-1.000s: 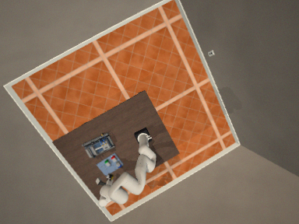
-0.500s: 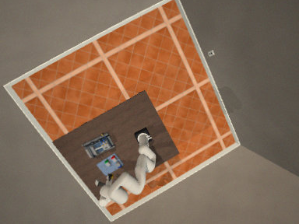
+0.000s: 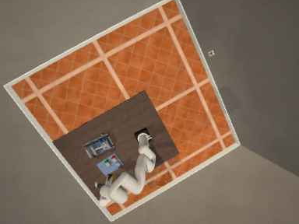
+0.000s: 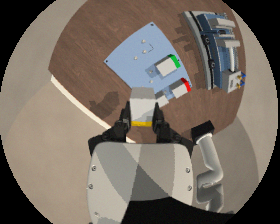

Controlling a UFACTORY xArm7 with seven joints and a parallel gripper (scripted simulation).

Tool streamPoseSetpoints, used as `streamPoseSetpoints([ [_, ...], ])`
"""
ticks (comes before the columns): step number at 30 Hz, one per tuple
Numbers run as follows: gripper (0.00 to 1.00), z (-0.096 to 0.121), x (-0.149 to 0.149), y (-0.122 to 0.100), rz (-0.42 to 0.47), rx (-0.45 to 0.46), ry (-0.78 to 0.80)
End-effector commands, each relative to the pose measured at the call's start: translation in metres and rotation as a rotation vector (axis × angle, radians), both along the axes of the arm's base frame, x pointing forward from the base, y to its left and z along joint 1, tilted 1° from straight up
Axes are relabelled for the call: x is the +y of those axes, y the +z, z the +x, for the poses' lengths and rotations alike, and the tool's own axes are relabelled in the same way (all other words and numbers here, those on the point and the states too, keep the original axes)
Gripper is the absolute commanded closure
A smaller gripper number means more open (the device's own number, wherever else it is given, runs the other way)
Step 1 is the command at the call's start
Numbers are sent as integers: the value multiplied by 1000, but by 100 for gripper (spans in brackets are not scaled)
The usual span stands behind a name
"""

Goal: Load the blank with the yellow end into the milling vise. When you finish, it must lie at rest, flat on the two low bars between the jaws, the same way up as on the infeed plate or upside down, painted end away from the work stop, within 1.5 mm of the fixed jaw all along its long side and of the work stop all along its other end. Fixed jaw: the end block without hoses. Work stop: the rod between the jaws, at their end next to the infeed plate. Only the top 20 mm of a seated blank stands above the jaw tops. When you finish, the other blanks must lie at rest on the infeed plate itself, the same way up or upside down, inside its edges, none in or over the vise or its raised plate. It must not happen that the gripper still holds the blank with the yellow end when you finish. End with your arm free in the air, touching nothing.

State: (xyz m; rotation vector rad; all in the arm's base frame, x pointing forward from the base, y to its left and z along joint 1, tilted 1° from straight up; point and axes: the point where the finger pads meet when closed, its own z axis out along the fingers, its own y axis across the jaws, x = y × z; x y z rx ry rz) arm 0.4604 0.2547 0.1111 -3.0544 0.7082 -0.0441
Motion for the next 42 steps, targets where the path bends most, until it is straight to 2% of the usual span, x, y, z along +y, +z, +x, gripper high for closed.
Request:
streamPoseSetpoints([
  [1, 100, 1, 1, 2, 2, -4, 35],
  [8, 100, 1, 1, 2, 2, -2, 133],
  [15, 100, 1, 1, 2, 2, -2, 133],
  [25, 100, 1, 1, 2, -5, -3, 354],
  [33, 100, 1, 1, 2, -8, -4, 362],
  [42, 100, 1, 1, 2, -14, -4, 569],
])
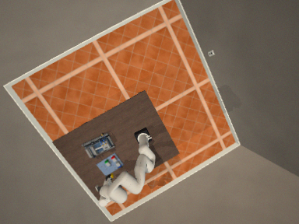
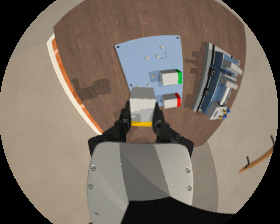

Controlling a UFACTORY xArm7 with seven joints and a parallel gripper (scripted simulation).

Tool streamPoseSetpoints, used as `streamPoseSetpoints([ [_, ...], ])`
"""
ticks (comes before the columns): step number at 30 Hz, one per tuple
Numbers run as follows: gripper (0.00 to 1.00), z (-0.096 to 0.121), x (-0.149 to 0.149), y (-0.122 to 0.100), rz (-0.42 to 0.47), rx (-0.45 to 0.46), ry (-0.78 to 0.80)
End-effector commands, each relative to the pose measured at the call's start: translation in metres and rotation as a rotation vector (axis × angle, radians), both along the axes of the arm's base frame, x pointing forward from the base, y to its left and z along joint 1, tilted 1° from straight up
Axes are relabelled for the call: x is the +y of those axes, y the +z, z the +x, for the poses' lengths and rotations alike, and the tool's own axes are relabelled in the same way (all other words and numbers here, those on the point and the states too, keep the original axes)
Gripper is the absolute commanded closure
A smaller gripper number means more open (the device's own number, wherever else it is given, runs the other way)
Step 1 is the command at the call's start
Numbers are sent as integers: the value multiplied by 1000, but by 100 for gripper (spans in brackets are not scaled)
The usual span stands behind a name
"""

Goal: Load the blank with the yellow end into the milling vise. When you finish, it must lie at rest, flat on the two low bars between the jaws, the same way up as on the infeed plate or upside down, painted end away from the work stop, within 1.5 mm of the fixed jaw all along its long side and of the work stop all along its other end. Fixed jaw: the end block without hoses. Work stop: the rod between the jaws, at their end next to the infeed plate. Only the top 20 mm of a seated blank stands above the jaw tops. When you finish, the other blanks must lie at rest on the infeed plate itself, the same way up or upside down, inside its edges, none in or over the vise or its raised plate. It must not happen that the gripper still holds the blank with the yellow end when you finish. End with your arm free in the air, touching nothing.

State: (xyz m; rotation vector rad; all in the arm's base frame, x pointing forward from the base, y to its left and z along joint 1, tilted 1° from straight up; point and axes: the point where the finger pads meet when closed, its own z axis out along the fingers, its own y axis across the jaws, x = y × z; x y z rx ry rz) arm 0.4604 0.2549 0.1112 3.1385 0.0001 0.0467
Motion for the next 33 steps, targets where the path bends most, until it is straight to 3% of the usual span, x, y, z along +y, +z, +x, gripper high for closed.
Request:
streamPoseSetpoints([
  [1, 100, 1, 1, 2, 2, -3, 114],
  [8, 100, 1, 1, 2, 0, -4, 122],
  [17, 100, 1, 1, 2, -5, -3, 329],
  [25, 100, 1, 1, 2, -8, -4, 337],
  [33, 100, 1, 1, 2, -10, -3, 521],
])
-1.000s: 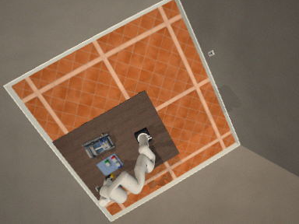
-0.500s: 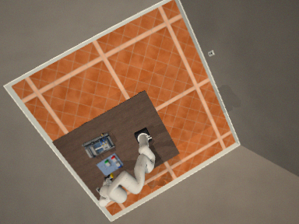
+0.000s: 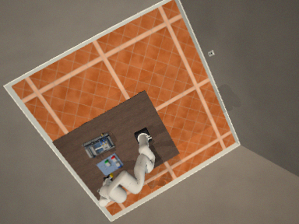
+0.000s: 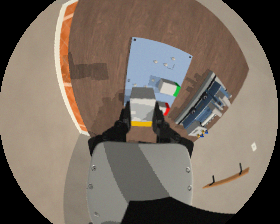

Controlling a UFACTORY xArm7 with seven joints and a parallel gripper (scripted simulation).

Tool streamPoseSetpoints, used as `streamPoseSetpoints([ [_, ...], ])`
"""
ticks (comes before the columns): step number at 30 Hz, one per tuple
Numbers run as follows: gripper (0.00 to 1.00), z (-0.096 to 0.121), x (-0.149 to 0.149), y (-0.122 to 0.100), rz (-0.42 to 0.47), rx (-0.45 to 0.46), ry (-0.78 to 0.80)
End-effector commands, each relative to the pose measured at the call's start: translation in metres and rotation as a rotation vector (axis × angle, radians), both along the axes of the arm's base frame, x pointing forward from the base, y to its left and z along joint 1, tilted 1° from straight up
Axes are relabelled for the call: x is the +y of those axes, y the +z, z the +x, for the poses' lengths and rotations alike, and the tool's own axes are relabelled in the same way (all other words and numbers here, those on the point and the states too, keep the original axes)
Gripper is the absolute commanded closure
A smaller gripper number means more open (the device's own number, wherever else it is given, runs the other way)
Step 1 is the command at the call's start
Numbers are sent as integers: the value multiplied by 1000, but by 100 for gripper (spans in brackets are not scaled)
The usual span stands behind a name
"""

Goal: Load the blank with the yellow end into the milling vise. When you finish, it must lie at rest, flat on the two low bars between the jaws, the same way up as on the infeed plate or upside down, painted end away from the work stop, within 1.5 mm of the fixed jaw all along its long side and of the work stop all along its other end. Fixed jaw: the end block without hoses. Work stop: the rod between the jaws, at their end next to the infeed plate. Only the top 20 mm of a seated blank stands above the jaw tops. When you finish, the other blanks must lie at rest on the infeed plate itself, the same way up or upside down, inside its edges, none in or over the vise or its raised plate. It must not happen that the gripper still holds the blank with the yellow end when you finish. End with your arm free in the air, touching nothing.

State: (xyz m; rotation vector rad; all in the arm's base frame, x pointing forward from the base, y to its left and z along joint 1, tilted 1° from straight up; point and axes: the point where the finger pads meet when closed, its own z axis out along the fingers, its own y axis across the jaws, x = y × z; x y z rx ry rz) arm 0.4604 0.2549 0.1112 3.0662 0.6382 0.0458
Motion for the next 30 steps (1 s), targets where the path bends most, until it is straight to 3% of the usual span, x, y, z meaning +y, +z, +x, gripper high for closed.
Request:
streamPoseSetpoints([
  [1, 100, 1, 1, 2, 3, -2, 134],
  [9, 100, 1, 1, 2, 0, -3, 133],
  [18, 100, 1, 1, 2, 0, 0, 267],
  [25, 100, 1, 1, 2, 0, 0, 267],
  [30, 100, 1, 1, 2, -4, -1, 373],
])
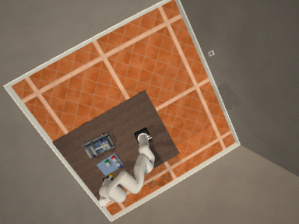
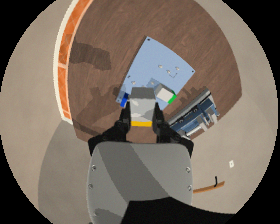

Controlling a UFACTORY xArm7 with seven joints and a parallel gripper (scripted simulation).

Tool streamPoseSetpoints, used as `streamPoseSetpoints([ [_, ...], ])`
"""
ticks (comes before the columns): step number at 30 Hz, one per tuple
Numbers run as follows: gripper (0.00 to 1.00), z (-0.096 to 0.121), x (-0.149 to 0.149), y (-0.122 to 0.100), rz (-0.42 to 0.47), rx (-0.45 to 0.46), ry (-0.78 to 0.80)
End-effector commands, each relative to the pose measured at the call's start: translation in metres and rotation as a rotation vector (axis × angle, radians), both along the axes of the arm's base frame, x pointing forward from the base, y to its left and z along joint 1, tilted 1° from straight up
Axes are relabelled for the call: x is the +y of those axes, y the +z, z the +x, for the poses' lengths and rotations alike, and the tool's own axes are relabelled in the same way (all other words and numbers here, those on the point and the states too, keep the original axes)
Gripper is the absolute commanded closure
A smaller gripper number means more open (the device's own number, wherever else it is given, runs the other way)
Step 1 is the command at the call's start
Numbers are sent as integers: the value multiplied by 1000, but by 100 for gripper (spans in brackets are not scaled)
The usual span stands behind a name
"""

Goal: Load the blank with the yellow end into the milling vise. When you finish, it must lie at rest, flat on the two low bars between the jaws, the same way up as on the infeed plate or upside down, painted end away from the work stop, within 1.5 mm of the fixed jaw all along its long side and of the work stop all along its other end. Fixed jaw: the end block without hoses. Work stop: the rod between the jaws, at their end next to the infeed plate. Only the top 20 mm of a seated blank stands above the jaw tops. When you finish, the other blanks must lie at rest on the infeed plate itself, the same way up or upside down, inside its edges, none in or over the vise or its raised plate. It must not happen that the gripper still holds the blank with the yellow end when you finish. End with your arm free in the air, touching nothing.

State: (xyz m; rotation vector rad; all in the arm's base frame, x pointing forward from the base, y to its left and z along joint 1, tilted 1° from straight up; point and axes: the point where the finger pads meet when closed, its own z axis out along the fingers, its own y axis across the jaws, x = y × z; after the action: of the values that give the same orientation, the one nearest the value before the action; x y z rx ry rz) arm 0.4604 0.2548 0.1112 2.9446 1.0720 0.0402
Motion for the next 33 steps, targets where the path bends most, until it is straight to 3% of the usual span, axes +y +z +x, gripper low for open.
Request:
streamPoseSetpoints([
  [1, 100, 1, 1, 2, 0, -5, 108],
  [5, 100, 1, 1, 2, -3, -5, 200],
  [13, 100, 1, 1, 2, -6, -6, 208],
  [22, 100, 1, 1, 2, -11, -7, 415],
  [29, 100, 1, 1, 2, -11, -7, 415],
  [33, 100, 1, 1, 2, -15, -8, 492],
])
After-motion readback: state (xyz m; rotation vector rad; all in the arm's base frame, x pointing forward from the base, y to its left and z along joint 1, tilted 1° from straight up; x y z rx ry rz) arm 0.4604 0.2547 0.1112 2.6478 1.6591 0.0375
